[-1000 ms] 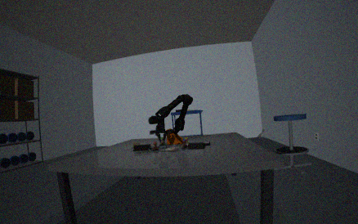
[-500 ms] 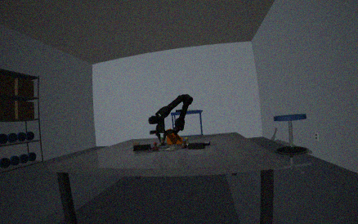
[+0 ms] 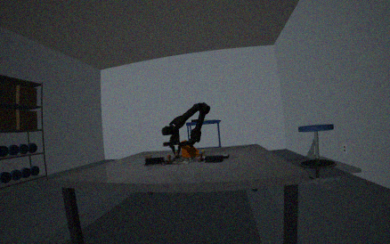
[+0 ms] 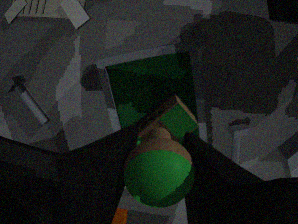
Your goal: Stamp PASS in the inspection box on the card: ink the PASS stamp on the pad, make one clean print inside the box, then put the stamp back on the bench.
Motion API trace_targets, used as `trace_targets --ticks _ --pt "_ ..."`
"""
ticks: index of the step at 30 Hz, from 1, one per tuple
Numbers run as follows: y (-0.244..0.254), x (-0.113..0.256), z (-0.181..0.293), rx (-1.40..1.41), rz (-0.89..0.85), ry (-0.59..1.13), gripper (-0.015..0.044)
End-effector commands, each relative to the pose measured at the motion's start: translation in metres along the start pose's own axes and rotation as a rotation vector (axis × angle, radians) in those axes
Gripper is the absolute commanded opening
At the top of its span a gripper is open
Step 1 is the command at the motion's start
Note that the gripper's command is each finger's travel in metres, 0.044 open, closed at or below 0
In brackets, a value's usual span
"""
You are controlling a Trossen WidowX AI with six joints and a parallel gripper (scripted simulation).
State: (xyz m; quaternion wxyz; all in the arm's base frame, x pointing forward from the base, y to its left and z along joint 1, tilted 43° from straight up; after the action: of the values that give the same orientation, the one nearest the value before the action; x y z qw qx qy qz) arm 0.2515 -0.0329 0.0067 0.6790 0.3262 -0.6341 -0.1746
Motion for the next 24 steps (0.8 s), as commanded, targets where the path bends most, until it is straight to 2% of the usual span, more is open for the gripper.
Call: trace_targets --ticks 1,24 --pt "0.000 0.001 -0.001 0.002 -0.004 -0.001 0.0000" --pt "0.000 0.016 -0.001 0.002 -0.003 -0.001 0.0000"
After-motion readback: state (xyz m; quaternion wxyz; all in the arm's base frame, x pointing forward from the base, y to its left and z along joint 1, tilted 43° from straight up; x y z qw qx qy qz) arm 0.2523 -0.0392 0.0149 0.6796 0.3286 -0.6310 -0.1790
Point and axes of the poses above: the point midway between the two fingers, 35 mm back from their tips, its own x axis back along the fingers, its own y axis across the jaws, z = x × y, the point moved 8 cm from there along x, back along the fingers
